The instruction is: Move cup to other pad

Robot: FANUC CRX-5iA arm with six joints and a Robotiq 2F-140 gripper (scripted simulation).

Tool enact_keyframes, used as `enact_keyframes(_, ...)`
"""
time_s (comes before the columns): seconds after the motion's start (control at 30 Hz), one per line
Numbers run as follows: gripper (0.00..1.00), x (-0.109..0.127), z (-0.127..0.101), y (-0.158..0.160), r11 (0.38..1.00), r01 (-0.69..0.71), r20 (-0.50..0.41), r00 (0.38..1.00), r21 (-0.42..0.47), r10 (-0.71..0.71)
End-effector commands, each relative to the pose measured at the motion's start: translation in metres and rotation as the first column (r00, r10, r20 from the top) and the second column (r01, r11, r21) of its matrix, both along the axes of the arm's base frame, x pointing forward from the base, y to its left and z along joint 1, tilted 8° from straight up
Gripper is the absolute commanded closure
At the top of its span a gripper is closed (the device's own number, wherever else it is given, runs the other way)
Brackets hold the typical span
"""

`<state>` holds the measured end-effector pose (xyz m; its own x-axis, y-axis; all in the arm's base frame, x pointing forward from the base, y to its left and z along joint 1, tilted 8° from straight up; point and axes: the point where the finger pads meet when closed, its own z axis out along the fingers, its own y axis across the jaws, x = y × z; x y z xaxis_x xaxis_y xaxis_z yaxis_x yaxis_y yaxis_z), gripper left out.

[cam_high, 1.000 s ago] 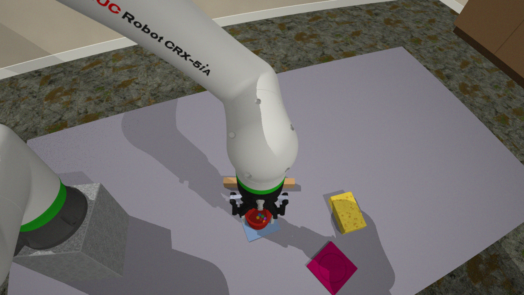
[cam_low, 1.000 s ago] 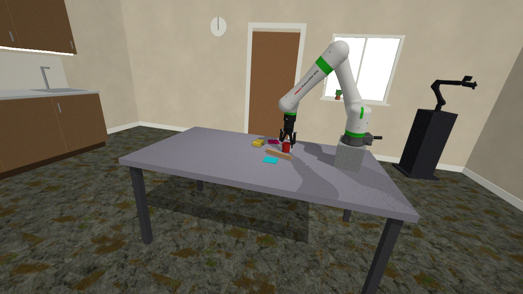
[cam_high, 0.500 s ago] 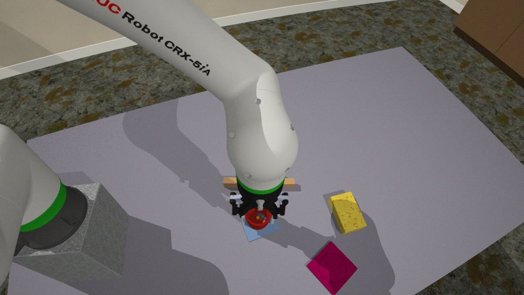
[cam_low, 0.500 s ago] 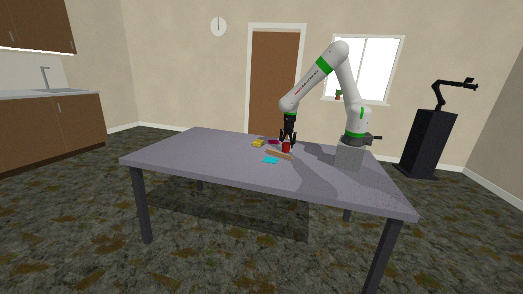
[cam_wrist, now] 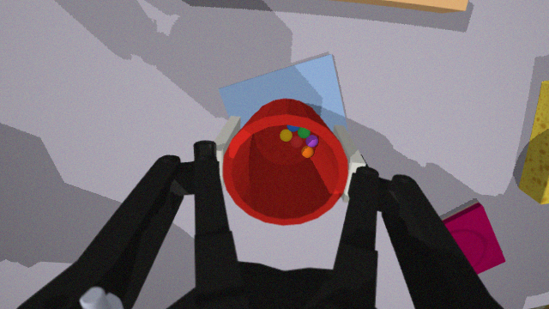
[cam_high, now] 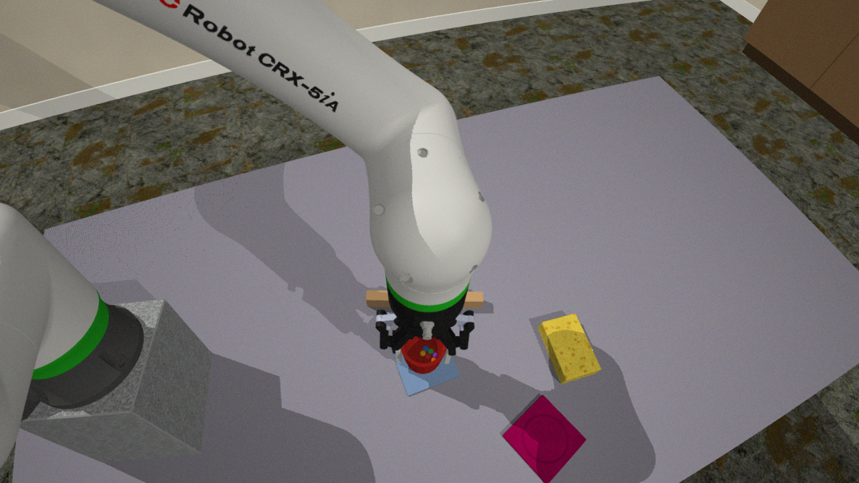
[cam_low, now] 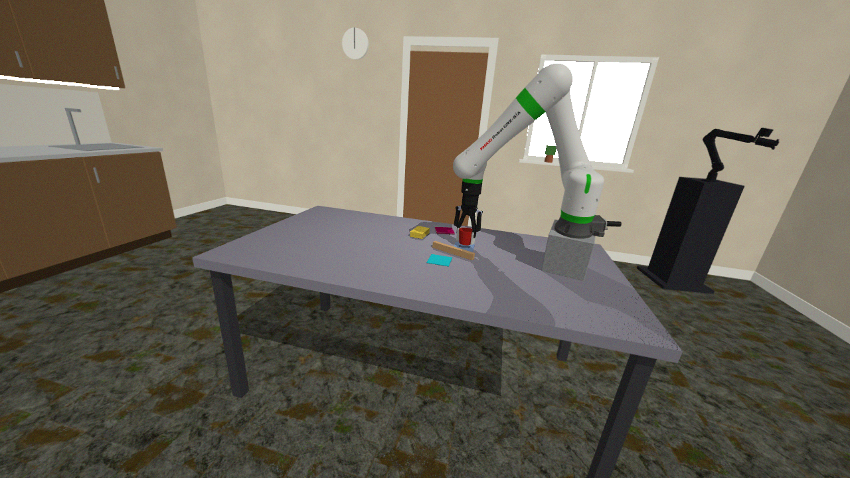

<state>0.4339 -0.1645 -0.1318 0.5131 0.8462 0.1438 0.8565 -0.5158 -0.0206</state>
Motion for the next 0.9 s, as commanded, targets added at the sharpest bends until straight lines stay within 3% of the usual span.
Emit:
enact_keyframes(0.0,0.51,-0.001,0.012,-0.002,1.0,0.0,0.0,1.0,0.0,0.0)
enact_keyframes(0.3,0.51,-0.002,0.033,-0.005,1.0,0.0,0.0,1.0,0.0,0.0)
enact_keyframes(0.87,0.51,-0.002,0.035,-0.005,1.0,0.0,0.0,1.0,0.0,0.0)
